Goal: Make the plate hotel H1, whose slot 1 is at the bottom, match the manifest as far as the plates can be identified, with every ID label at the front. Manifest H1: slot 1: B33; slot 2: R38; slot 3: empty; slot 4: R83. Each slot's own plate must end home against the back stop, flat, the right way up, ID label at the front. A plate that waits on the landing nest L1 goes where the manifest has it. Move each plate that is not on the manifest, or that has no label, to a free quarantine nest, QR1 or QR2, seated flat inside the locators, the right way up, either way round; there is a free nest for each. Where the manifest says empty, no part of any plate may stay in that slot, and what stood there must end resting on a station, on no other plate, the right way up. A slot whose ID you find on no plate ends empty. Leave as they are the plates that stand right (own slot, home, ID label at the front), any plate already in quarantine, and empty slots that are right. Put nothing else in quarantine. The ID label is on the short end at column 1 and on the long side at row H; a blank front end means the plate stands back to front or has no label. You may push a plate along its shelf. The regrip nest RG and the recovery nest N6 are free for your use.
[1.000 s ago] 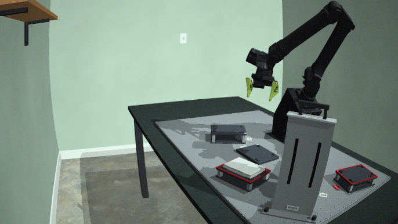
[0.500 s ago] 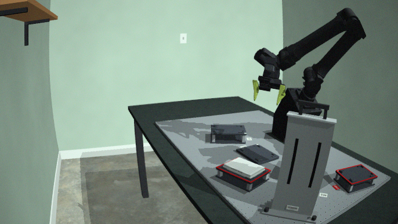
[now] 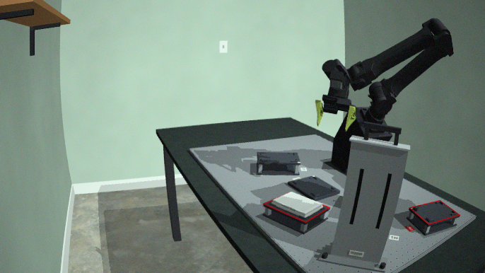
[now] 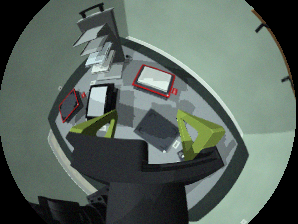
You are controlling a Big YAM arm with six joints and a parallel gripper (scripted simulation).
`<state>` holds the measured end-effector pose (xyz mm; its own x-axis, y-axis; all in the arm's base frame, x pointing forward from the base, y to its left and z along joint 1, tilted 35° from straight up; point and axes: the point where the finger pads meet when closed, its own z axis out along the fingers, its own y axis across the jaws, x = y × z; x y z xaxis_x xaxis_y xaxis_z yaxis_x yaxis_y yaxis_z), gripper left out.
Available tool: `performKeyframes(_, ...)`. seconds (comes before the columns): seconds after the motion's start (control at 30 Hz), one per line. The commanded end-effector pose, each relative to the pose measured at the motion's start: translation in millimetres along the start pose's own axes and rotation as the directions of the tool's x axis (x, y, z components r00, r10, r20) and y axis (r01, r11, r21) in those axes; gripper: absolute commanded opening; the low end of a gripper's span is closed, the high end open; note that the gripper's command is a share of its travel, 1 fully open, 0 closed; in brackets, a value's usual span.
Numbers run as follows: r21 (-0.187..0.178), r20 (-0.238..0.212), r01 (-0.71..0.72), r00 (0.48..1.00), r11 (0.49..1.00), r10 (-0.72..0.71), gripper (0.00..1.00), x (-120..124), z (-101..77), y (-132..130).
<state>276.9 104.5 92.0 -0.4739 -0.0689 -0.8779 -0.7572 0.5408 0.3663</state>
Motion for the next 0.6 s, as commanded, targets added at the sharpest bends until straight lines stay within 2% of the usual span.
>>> performKeyframes(0.0,-0.006,0.02,-0.012,1.0,1.0,0.012,1.0,-16,3.9,8)
performKeyframes(0.03,-0.005,0.027,0.001,1.0,1.0,-0.001,1.0,-25,5.2,8)
performKeyframes(0.27,-0.007,0.023,-0.012,1.0,1.0,0.012,1.0,-24,10.9,25)
performKeyframes(0.3,-0.002,0.047,0.03,0.998,1.0,-0.029,1.0,-51,12.5,22)
performKeyframes(0.4,-0.008,0.025,-0.013,1.0,1.0,0.013,1.0,-30,15.0,37)
performKeyframes(0.5,-0.01,0.01,-0.038,0.999,0.999,0.039,1.0,-27,17.1,47)
performKeyframes(0.57,-0.009,0.022,-0.02,1.0,1.0,0.021,1.0,-41,18.7,52)
